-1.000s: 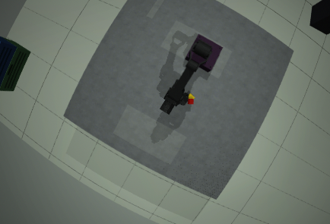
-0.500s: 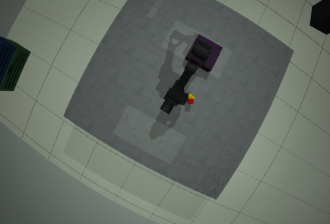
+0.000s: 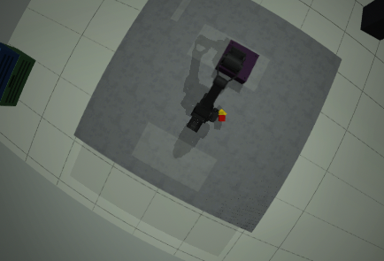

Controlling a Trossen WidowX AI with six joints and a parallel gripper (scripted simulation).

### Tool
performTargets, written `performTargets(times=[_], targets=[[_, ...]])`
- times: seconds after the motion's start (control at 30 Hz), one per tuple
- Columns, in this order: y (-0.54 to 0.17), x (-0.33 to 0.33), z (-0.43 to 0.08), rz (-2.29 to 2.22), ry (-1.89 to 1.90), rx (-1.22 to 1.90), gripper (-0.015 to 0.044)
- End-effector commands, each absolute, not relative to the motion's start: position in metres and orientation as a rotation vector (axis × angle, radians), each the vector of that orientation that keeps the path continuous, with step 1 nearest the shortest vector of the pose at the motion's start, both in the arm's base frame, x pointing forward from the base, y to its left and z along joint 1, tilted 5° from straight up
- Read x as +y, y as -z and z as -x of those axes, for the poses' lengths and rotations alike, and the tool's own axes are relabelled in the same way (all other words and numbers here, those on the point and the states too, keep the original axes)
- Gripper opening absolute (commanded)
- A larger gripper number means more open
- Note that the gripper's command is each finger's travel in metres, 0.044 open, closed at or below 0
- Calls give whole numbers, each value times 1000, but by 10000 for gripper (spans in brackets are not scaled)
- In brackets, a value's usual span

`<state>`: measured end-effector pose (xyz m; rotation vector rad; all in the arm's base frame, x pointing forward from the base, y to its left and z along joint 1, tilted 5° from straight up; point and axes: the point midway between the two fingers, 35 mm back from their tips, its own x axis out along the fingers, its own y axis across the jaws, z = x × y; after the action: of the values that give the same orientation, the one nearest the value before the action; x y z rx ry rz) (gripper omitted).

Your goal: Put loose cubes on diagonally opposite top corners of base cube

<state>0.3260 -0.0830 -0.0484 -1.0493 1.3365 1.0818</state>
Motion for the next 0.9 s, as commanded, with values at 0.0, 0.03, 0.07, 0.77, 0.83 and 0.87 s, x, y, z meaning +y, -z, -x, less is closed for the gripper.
performTargets(times=[0.0,0.03,0.07,0.77,0.83,0.87], targets=[[51,-84,-325,1052,-1087,1342,134],[51,-84,-325,1052,-1087,1342,108],[51,-84,-325,1052,-1087,1342,105],[10,-83,-329,1032,-1063,1355,105],[5,-83,-330,1032,-1063,1354,105],[2,-83,-330,1032,-1063,1354,105]])
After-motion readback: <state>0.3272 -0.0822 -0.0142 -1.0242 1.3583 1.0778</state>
